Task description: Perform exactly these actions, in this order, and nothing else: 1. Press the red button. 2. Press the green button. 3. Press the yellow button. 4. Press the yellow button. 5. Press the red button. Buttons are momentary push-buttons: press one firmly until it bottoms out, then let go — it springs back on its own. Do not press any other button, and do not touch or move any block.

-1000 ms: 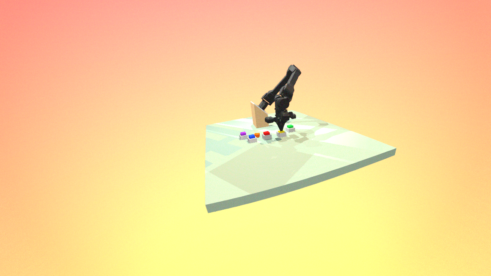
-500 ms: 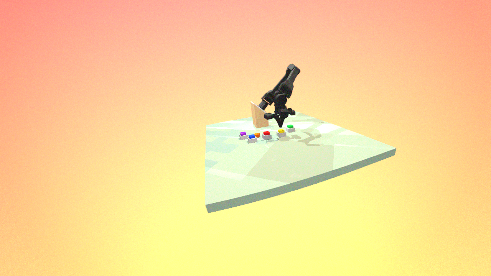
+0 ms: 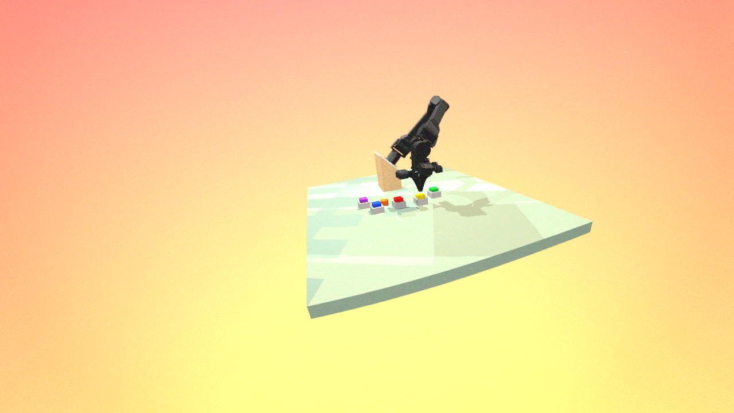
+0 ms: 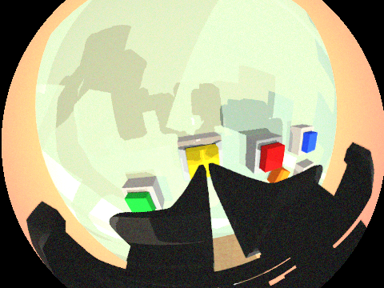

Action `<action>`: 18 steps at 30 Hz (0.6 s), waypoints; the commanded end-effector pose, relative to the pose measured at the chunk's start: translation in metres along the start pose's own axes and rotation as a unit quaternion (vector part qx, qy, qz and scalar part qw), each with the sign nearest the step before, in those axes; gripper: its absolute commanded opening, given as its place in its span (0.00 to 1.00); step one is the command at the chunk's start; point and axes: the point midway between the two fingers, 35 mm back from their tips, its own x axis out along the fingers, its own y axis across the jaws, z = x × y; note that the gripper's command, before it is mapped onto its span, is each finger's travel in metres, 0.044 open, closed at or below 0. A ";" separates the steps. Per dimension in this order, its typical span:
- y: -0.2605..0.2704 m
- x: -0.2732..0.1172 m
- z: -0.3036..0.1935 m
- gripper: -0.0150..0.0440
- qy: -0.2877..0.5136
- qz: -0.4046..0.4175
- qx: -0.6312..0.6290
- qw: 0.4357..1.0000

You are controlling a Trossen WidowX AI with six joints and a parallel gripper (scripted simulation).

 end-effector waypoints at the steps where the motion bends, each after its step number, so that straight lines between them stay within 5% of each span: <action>1: -0.001 0.009 -0.003 0.29 0.004 0.001 0.005 1.000; 18: 0.000 0.022 -0.004 0.29 0.004 0.002 0.005 1.000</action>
